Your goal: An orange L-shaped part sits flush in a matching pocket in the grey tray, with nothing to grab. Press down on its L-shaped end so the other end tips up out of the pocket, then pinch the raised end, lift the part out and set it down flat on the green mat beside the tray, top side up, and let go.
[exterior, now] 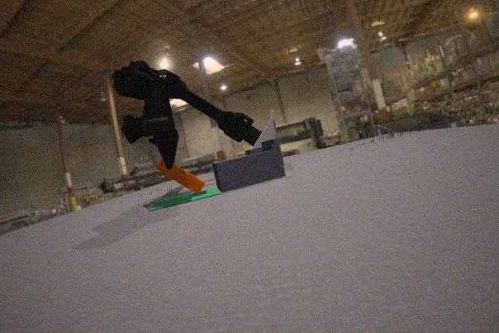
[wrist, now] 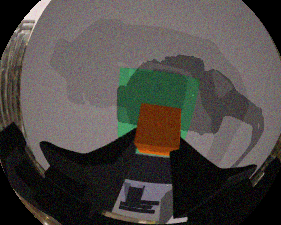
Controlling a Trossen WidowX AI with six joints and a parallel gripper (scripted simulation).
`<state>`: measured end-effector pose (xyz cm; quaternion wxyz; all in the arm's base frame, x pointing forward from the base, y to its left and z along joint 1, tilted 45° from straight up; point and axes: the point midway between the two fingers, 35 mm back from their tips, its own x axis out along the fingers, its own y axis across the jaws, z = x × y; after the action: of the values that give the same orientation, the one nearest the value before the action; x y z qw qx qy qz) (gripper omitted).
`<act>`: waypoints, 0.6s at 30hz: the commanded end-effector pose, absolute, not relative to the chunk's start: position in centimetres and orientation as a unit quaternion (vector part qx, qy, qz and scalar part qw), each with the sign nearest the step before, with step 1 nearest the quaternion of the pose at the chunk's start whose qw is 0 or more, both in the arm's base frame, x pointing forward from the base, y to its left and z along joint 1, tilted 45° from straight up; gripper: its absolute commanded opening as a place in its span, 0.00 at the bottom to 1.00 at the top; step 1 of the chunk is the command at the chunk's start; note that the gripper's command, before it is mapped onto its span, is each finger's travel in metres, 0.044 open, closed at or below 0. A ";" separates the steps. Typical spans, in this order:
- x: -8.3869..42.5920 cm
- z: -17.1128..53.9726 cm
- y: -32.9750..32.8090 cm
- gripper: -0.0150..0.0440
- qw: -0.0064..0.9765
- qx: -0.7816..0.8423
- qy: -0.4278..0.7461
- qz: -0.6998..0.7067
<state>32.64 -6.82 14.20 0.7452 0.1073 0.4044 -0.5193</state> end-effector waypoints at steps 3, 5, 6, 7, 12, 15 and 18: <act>32.6 14.2 -6.9 0.25 0.746 0.105 0.404 -0.519; 32.6 14.1 -6.8 0.30 0.745 0.107 0.405 -0.519; 32.6 14.1 -6.8 0.34 0.745 0.107 0.405 -0.519; 32.6 14.1 -6.8 0.39 0.745 0.107 0.405 -0.519; 32.6 14.1 -6.8 0.61 0.745 0.107 0.405 -0.519; 32.6 14.6 -6.4 0.74 0.745 0.107 0.405 -0.519; 32.5 16.3 -4.6 0.88 0.745 0.108 0.407 -0.518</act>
<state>32.31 -6.13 14.82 0.7402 0.1043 0.4100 -0.5226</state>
